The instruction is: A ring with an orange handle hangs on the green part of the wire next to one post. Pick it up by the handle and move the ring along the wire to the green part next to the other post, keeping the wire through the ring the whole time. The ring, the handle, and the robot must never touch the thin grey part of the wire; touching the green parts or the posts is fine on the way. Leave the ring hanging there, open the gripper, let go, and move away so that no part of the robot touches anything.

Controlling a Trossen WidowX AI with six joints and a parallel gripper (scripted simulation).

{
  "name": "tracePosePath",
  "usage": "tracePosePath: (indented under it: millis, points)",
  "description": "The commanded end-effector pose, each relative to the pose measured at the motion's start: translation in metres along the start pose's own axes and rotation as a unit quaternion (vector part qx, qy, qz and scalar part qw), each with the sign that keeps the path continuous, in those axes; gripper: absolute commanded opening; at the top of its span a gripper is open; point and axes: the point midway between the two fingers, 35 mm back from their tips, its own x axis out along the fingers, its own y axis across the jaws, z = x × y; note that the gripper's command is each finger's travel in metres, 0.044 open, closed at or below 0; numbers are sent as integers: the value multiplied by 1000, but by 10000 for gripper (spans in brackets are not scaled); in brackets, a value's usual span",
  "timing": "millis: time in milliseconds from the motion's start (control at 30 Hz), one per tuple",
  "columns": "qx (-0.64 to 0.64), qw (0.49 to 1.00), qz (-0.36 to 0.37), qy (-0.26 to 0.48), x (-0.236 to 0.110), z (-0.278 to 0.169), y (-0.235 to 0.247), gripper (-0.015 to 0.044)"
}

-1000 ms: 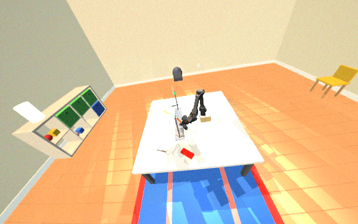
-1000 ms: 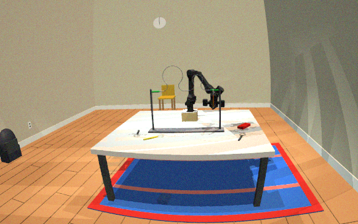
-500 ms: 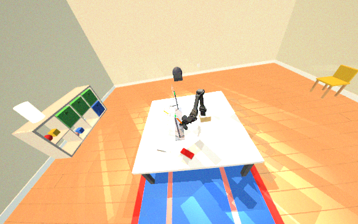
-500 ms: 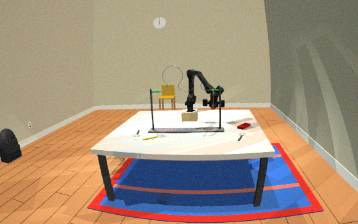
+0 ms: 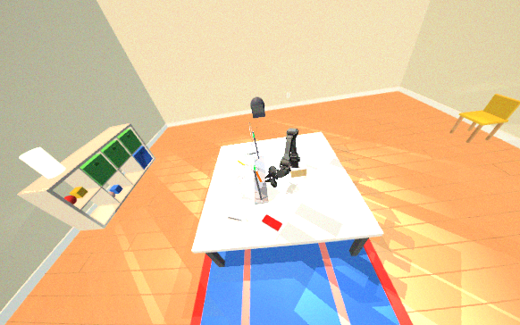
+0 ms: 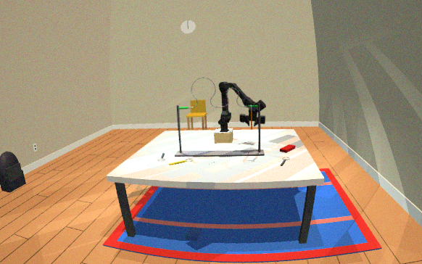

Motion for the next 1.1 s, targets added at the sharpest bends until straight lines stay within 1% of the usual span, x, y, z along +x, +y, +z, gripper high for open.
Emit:
tracePosePath:
  millis: [0,700,767,900,1033,1067]
  points:
    - [8,1000,1,-5,-12,4,-1,160]
    - [8,1000,1,-5,-13,4,-1,160]
    - [5,1000,2,-2,-20,3,0,212]
    - [4,1000,2,-5,-58,4,-2,318]
    - [4,1000,2,-5,-60,4,-2,423]
    - [4,1000,2,-5,-60,4,-2,440]
